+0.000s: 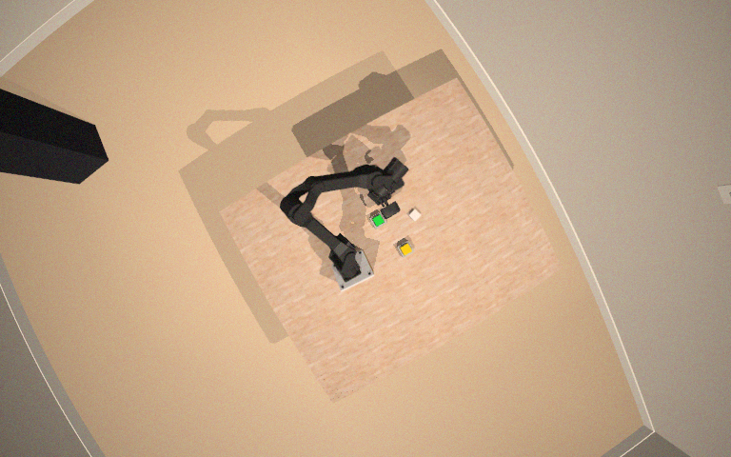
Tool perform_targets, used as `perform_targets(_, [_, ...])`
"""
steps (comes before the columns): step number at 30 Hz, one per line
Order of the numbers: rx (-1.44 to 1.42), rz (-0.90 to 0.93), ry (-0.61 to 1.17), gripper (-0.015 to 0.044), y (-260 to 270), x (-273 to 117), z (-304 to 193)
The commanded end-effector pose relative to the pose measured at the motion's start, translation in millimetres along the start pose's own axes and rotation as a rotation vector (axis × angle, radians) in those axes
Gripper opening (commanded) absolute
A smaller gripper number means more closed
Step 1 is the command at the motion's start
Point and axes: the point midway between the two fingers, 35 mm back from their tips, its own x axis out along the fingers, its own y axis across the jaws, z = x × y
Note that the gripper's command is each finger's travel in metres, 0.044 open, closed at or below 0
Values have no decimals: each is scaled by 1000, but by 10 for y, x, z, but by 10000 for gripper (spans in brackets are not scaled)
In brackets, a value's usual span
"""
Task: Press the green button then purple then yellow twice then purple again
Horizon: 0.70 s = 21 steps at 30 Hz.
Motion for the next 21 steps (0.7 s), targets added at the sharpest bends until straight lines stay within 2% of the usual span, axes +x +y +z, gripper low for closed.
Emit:
perform_targets(1, [5, -4, 0, 20, -11, 18, -3])
perform_targets(15, [5, -4, 0, 20, -11, 18, -3])
perform_targets(19, [4, -6, 0, 20, -11, -280, 0])
perform_targets(21, [5, -6, 0, 20, -11, -306, -2])
